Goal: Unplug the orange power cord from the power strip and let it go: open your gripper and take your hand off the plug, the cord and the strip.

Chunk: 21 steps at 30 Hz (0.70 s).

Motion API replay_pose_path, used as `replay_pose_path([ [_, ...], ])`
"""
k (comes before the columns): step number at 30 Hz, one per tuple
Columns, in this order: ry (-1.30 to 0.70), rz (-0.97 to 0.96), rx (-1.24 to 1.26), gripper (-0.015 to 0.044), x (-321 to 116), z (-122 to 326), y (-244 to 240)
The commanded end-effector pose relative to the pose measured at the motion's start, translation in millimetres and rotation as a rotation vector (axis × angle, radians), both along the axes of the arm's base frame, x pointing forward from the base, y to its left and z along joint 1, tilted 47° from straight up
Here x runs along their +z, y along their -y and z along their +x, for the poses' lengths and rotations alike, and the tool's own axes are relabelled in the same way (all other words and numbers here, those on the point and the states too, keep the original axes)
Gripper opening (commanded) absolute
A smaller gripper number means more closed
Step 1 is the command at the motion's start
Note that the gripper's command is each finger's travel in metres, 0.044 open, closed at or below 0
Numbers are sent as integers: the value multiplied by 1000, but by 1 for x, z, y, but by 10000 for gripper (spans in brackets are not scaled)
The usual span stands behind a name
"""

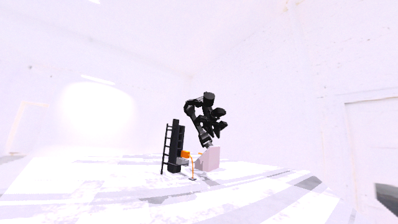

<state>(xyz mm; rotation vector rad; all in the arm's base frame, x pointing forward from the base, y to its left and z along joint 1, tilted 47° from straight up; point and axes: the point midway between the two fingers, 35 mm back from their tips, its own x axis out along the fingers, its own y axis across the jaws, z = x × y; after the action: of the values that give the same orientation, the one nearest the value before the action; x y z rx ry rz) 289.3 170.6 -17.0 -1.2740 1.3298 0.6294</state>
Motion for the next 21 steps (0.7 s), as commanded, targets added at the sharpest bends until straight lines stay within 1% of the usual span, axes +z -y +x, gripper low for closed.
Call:
replay_pose_path([
  [1,-122,-224,15,160,8,1,64],
  [5,-277,-433,37,160,23,-4,123],
  [7,-334,-494,47,160,29,-6,141],
  [21,-341,-501,49,160,32,-7,144],
])
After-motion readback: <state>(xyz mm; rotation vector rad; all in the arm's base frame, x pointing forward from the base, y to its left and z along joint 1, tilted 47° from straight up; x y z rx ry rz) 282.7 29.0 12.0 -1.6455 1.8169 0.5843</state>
